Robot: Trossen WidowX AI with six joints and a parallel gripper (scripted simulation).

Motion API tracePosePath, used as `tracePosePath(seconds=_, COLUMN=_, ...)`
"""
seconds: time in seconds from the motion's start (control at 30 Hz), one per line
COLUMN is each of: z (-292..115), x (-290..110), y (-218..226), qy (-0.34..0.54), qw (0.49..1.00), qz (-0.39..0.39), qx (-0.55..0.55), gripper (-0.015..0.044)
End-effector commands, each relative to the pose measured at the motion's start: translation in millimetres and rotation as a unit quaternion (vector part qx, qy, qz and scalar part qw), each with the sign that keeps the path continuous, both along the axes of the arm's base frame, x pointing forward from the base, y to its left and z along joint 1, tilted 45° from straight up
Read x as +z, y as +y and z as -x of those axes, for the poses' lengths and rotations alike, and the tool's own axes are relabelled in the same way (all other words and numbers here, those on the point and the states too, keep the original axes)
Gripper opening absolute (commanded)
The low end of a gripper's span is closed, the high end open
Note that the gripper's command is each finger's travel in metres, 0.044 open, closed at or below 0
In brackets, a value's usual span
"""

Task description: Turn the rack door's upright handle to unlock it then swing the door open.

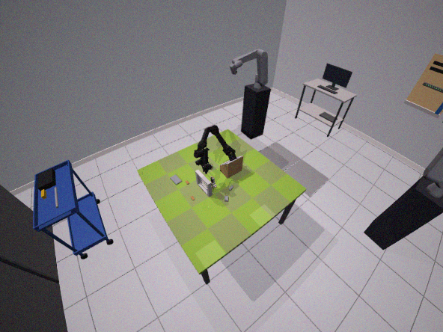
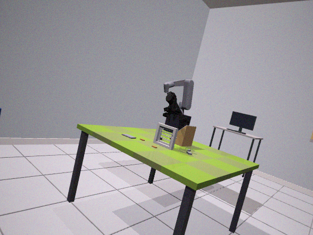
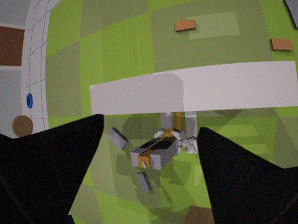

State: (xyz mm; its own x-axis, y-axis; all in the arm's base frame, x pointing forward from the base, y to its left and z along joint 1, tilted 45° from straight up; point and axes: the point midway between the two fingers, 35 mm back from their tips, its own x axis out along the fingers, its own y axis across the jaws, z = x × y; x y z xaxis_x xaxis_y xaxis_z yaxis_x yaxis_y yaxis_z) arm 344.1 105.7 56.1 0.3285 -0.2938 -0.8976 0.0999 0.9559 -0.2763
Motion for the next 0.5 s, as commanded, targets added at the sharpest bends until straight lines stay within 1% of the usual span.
tracePosePath(seconds=0.0, z=6, x=-11, y=4, qy=0.030, qw=0.999, qz=0.034, qx=-0.002, gripper=0.0299)
tracePosePath(seconds=0.47, z=31, x=-45, y=11, qy=0.124, qw=0.979, qz=0.163, qx=0.003, gripper=0.0299)
